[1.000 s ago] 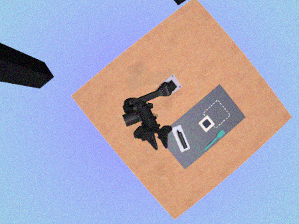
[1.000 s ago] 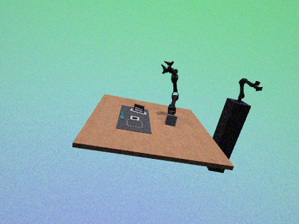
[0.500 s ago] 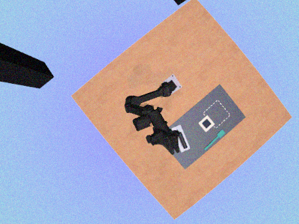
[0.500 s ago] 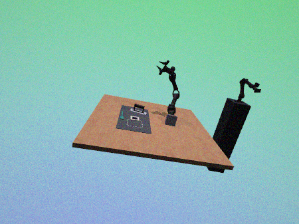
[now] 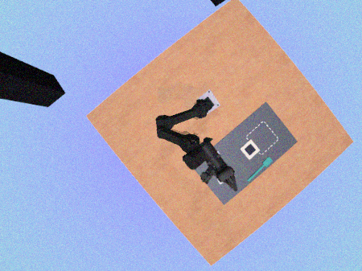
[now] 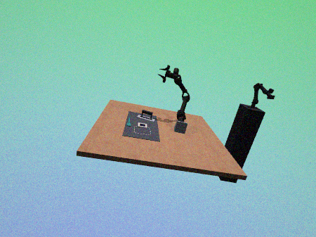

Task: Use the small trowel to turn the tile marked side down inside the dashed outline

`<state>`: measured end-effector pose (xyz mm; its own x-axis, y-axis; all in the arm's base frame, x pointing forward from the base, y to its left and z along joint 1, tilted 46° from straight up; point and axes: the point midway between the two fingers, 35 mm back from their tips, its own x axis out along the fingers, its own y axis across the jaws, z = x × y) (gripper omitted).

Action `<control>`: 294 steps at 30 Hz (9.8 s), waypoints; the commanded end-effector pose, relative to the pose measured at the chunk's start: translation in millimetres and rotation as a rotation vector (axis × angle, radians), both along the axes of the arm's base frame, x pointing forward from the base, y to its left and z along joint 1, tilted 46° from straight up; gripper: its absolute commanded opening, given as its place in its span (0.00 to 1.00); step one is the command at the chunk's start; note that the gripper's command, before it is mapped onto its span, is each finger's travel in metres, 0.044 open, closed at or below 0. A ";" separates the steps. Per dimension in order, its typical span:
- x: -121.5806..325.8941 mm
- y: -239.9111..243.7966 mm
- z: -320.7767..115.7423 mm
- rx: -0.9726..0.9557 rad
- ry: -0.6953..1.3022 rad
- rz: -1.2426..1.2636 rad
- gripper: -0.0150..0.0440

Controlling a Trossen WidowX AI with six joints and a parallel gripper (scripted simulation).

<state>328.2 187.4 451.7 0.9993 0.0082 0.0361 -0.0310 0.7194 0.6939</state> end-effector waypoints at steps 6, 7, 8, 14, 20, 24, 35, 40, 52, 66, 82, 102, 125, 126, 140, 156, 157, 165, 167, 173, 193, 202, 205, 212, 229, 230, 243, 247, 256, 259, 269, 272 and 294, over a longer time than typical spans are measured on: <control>34.2 -17.6 -38.8 -0.161 0.138 -0.091 0.71; 38.1 -20.1 -44.5 -0.185 0.160 -0.102 0.71; 41.9 -22.8 -50.3 -0.209 0.182 -0.113 0.71; 62.2 -41.7 -85.1 -0.345 0.319 -0.172 0.71; 78.0 -65.7 -119.9 -0.473 0.467 -0.226 0.71; 85.4 -83.7 -142.5 -0.553 0.572 -0.257 0.71; 91.4 -128.9 -185.0 -0.731 0.806 -0.302 0.71; 90.4 -154.8 -210.5 -0.804 0.957 -0.320 0.71; 73.0 -215.8 -262.1 -0.939 1.337 -0.322 0.71; 41.4 -268.0 -296.9 -1.013 1.717 -0.261 0.71; 42.0 -284.5 -312.9 -1.013 1.717 -0.260 0.71; 41.1 -299.5 -326.8 -1.013 1.717 -0.263 0.64; 41.1 -299.5 -326.8 -1.029 1.722 -0.247 0.47; 41.1 -299.4 -326.8 -1.048 1.729 -0.226 0.47; 41.1 -299.4 -326.8 -1.360 1.808 0.137 0.47; 41.1 -299.4 -326.9 -1.694 1.828 0.589 0.47; 41.1 -299.4 -326.9 -1.713 1.827 0.617 0.47; 41.1 -299.4 -326.9 -1.855 1.806 0.838 0.47; 41.1 -299.3 -326.9 -1.866 1.804 0.856 0.47; 41.1 -299.3 -326.9 -1.866 1.804 0.856 0.56; 41.1 -299.3 -326.9 -1.866 1.804 0.856 0.71; 42.7 -267.2 -296.0 -1.879 1.799 0.881 0.71; 42.7 -267.2 -296.0 -1.879 1.799 0.881 0.71; 43.3 -271.0 -300.0 -1.874 1.800 0.873 0.71; 44.6 -290.0 -319.6 -1.852 1.806 0.835 0.71; 44.6 -291.1 -320.8 -1.850 1.806 0.832 0.71; 44.4 -298.5 -328.0 -1.842 1.809 0.817 0.49; 44.4 -298.5 -328.0 -1.842 1.809 0.817 0.47; 44.4 -298.5 -328.0 -1.842 1.809 0.817 0.47; 44.4 -298.5 -328.0 -1.842 1.809 0.817 0.47; 44.4 -298.4 -328.0 -1.890 1.798 0.895 0.47; 44.4 -298.4 -328.0 -1.946 1.781 0.990 0.47; 44.4 -298.4 -328.1 -2.301 1.538 1.732 0.47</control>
